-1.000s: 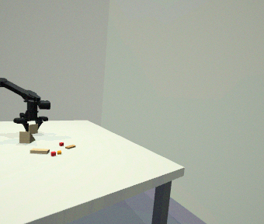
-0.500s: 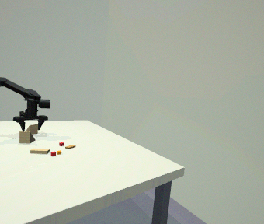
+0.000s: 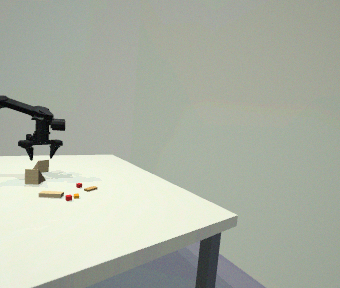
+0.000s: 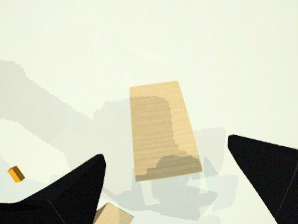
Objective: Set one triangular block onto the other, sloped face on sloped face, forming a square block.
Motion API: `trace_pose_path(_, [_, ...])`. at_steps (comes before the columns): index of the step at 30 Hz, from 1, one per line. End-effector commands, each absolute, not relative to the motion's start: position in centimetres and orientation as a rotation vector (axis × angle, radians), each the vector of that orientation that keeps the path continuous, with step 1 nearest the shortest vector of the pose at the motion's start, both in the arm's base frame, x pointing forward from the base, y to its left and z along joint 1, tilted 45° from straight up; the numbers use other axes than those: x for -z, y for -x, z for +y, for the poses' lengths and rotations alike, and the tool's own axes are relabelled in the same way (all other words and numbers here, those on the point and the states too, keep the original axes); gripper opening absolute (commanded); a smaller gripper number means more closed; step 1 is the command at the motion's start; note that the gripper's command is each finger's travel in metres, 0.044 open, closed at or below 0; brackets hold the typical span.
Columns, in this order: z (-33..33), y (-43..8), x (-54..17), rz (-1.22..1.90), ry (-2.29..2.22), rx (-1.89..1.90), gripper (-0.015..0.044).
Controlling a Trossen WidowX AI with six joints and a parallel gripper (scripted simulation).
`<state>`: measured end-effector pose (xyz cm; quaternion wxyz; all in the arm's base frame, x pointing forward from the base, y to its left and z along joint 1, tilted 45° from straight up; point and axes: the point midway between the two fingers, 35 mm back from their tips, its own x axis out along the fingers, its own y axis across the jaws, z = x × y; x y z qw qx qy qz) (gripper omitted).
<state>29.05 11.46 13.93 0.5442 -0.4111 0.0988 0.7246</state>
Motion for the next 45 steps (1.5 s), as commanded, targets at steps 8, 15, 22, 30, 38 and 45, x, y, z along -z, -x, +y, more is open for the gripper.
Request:
trace_pose_path(8, [6.4, -31.1, -13.9, 0.128, 0.736, -1.769, 0.044])
trace_pose_path(15, [6.6, -31.1, -13.8, 0.126, 0.735, -1.77, 0.044])
trace_pose_path(22, [7.6, -31.1, -13.2, 0.113, 0.729, -1.779, 0.044])
trace_pose_path(30, [8.7, -31.0, -12.6, 0.099, 0.722, -1.789, 0.044])
trace_pose_path(38, [9.8, -30.8, -11.9, 0.084, 0.714, -1.8, 0.044])
trace_pose_path(45, [10.8, -30.6, -11.4, 0.071, 0.706, -1.81, 0.044])
